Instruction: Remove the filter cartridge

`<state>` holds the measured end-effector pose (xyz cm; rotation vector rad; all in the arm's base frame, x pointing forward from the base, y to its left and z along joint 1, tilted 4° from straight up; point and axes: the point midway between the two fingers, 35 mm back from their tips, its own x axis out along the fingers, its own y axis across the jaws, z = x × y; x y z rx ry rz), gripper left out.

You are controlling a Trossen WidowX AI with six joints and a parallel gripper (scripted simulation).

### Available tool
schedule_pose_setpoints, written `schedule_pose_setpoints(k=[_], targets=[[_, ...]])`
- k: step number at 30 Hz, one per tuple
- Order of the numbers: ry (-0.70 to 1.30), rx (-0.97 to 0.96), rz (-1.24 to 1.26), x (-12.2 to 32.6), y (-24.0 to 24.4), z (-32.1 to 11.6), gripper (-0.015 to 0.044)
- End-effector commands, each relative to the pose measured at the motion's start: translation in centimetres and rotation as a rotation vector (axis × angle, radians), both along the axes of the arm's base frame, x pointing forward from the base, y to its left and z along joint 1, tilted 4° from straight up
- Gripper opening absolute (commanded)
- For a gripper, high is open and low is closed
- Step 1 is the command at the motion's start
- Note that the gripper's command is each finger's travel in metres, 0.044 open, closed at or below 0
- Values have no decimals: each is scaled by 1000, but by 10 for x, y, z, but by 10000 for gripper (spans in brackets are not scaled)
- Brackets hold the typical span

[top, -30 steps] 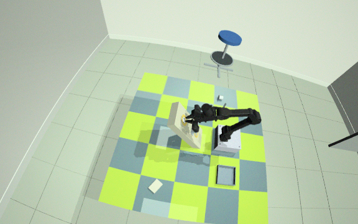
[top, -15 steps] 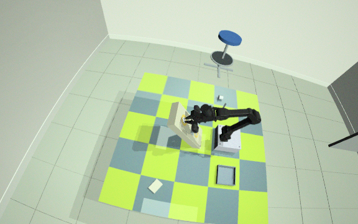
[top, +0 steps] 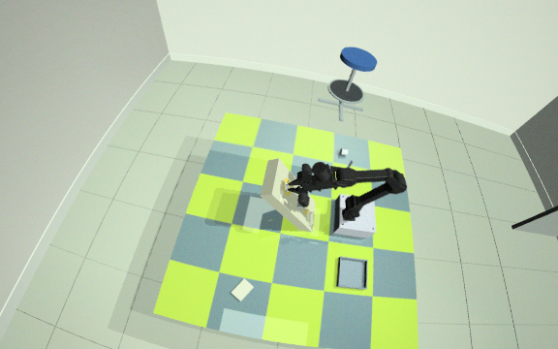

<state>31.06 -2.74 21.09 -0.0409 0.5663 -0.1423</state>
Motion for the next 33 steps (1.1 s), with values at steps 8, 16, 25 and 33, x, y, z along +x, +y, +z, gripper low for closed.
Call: schedule_pose_setpoints(k=[8,16,25,33], targets=[[-3,-1,6,3,0,1,110],[-3,-1,6,3,0,0,110],[-3,-1,6,3,1,-1,110],[-3,-1,6,6,0,-3,110]])
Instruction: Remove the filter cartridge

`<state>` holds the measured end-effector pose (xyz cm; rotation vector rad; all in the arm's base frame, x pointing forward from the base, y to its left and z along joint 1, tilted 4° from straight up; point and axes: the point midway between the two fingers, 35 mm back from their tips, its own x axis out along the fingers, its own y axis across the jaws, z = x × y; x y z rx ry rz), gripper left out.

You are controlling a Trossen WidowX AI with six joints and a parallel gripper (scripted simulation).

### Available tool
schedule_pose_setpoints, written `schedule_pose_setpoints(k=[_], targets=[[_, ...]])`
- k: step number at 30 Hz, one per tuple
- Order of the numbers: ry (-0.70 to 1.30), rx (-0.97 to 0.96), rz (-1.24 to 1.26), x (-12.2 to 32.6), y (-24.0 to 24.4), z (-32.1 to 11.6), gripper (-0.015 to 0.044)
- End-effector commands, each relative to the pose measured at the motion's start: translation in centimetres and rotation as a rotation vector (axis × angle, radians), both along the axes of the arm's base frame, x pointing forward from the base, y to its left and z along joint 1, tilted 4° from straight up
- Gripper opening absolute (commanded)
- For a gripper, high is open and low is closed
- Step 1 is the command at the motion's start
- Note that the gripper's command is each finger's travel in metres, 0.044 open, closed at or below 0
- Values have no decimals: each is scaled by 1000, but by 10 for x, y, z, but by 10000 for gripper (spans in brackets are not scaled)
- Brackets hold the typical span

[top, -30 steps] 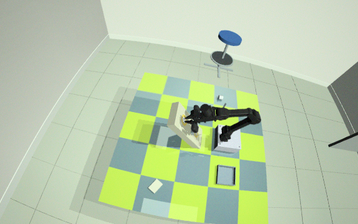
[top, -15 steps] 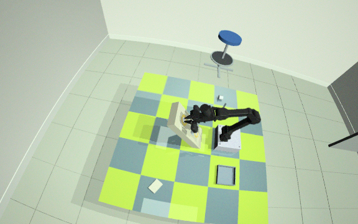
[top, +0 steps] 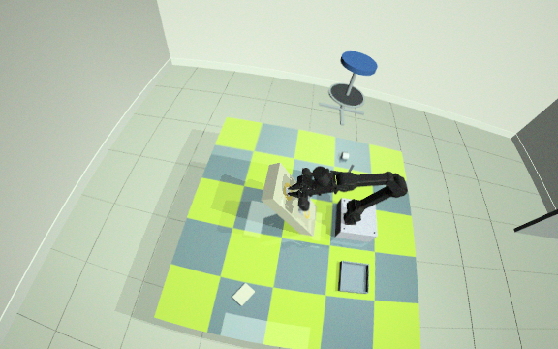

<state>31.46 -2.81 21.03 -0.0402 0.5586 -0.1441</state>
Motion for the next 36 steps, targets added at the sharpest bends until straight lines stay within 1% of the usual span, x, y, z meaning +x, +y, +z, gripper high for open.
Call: schedule_pose_setpoints(k=[1,36], targets=[[5,-1,8,2,1,-2,110],[4,-1,8,13,-1,-9,110]])
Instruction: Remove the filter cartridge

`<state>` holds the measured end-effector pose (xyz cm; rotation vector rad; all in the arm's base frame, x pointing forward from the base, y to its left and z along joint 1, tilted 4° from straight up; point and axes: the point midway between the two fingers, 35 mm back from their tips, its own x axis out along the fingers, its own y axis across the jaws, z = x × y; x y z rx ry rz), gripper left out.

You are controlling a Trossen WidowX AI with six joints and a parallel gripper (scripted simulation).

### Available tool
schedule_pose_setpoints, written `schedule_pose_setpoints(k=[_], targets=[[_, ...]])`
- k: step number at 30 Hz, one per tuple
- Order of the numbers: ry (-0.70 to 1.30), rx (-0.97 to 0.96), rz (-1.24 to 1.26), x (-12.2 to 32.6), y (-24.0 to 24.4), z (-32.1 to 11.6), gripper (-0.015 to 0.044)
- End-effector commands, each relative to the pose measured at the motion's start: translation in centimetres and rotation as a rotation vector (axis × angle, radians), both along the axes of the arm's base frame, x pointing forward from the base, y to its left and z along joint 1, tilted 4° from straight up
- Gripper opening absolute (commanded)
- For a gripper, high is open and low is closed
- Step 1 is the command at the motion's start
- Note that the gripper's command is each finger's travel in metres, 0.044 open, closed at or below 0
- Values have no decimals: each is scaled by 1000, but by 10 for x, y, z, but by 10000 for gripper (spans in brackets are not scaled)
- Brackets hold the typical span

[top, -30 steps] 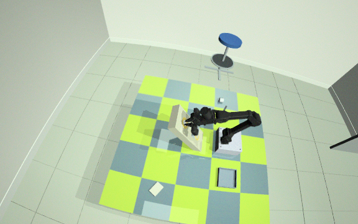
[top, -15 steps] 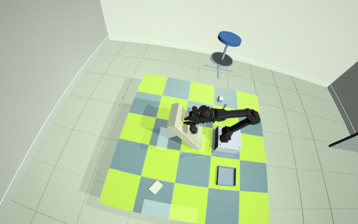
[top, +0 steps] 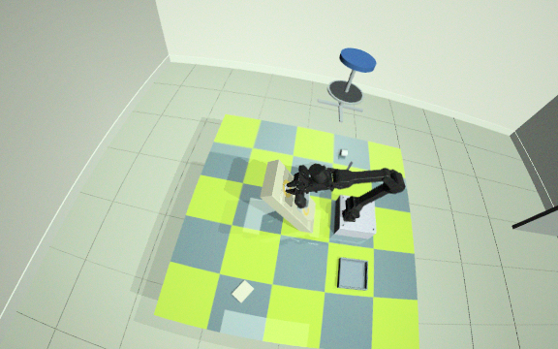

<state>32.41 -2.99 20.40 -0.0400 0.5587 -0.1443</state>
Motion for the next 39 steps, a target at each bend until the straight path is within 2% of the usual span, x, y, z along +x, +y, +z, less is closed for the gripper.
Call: schedule_pose_setpoints(k=[1,9,11,15,39], targets=[[0,0,0,0,0,0,103],[0,0,0,0,0,0,50],[0,0,0,0,0,0,0],[-5,43,-24,2,0,-1,0],[-124,744,-462,3,1,-3,0]])
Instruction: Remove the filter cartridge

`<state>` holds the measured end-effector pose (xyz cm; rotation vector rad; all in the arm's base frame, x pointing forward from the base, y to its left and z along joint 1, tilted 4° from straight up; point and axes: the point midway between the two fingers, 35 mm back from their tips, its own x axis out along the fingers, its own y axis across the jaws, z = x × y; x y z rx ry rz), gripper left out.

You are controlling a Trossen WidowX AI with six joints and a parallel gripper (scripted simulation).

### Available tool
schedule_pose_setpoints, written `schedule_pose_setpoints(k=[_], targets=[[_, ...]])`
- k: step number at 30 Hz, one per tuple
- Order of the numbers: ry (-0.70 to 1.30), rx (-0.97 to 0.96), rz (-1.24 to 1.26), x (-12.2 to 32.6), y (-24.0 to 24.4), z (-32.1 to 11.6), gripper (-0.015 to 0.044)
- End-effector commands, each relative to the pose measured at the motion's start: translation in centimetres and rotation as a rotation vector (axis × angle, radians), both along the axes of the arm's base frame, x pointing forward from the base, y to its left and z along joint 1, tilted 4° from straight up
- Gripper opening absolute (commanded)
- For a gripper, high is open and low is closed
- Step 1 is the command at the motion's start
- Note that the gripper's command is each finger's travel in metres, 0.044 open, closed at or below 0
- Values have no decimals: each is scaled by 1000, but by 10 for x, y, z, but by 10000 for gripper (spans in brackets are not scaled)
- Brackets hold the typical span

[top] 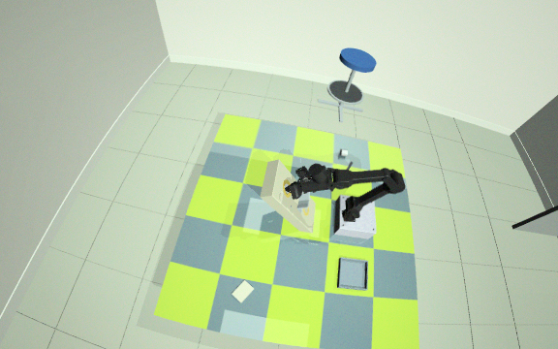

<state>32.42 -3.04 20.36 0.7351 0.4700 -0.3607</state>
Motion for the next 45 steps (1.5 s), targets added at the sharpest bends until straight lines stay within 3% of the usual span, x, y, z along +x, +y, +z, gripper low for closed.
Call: schedule_pose_setpoints(k=[1,23,45], targets=[[-16,106,-58,3,1,-2,0],[-126,743,-459,3,1,-2,0],[-108,666,-412,-61,12,37,0]])
